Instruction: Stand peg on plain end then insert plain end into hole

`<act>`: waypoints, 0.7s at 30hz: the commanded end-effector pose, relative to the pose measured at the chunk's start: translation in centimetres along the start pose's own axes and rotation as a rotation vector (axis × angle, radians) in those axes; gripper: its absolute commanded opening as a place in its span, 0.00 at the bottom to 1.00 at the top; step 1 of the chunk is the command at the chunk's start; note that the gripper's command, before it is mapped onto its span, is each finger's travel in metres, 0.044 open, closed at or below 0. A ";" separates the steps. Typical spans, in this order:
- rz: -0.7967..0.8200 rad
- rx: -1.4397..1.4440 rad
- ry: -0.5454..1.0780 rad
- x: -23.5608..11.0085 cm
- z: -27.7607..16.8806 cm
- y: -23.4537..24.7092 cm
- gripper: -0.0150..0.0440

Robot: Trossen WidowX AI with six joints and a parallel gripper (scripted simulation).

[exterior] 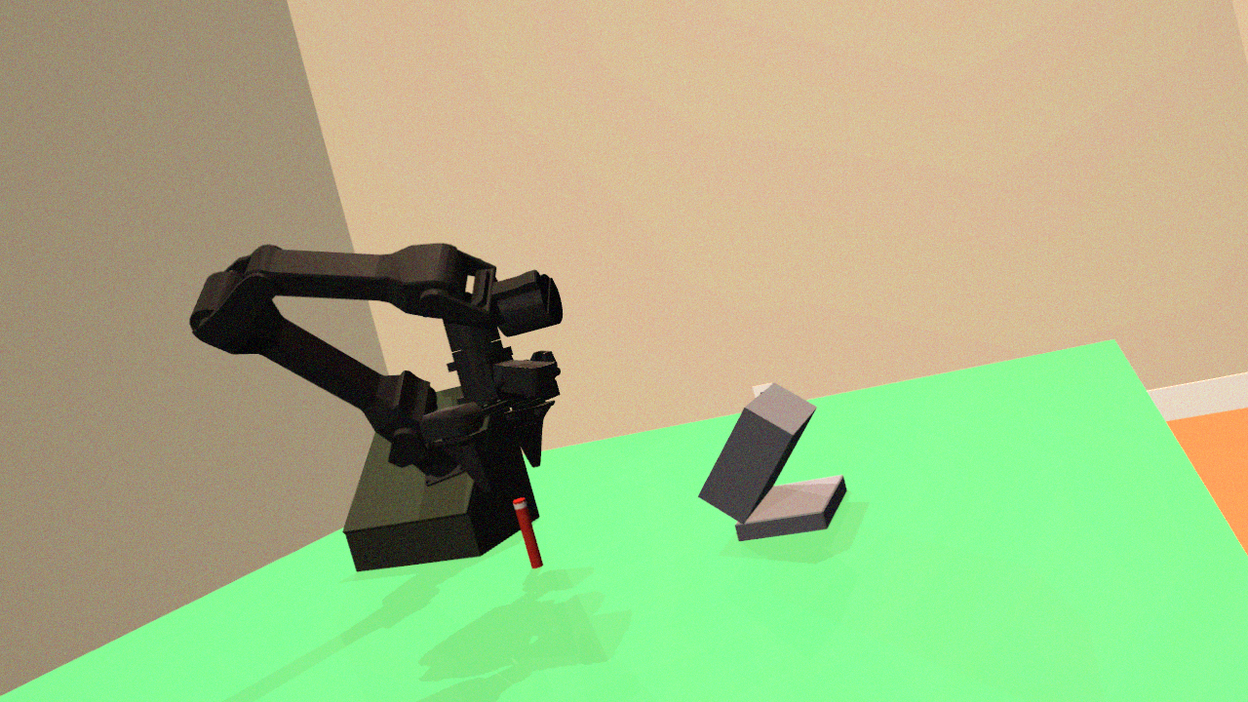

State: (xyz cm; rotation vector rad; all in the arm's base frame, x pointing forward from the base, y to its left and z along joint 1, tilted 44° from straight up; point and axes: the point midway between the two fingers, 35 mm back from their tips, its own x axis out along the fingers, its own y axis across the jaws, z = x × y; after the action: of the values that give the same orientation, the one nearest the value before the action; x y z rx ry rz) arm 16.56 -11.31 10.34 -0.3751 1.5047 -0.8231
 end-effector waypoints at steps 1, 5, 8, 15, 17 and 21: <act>-0.003 -0.089 -0.001 0.1 0.0 0.0 1.00; -0.003 -0.186 -0.001 0.2 0.0 0.0 1.00; -0.004 -0.258 -0.001 0.2 0.0 0.0 1.00; -0.004 -0.427 0.000 0.3 0.0 0.0 1.00; -0.004 -0.475 0.000 0.3 0.0 0.0 1.00; -0.004 -0.571 0.000 0.4 0.0 0.0 1.00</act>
State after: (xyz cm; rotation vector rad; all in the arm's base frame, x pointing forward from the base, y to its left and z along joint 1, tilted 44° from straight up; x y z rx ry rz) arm 16.51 -11.52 10.12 -0.7463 1.7048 -0.4319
